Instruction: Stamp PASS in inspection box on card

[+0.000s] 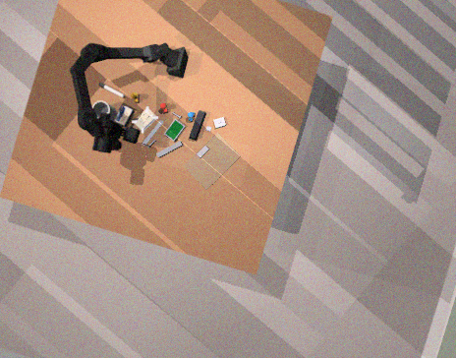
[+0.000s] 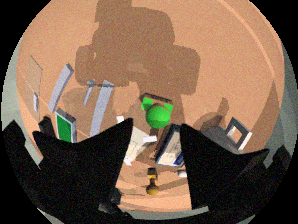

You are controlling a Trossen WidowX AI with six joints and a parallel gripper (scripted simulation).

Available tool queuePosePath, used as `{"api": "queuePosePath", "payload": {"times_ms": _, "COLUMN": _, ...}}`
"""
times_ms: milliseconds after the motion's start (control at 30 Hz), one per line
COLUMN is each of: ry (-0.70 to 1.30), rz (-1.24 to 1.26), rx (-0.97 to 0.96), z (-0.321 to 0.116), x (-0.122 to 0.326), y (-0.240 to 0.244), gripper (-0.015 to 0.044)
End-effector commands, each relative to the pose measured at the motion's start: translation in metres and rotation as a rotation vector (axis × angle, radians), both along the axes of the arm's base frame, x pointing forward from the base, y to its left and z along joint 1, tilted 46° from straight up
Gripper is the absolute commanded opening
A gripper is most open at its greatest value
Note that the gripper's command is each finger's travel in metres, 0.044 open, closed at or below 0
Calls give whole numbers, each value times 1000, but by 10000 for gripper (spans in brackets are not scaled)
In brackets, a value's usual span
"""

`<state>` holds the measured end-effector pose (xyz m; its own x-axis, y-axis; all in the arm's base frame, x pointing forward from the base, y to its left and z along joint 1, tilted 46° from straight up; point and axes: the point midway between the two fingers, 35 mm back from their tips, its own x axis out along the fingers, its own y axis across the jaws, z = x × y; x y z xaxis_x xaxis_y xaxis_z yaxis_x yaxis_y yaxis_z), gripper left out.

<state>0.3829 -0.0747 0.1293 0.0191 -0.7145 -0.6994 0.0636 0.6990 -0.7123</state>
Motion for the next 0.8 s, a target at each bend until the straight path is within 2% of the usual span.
{"api": "queuePosePath", "payload": {"times_ms": 0, "ry": 2, "rz": 2, "rx": -6, "z": -6, "x": 0, "y": -6, "gripper": 213}}
{"api": "queuePosePath", "payload": {"times_ms": 767, "ry": 2, "rz": 2, "rx": -9, "z": -31, "x": -1, "y": -34, "gripper": 213}}
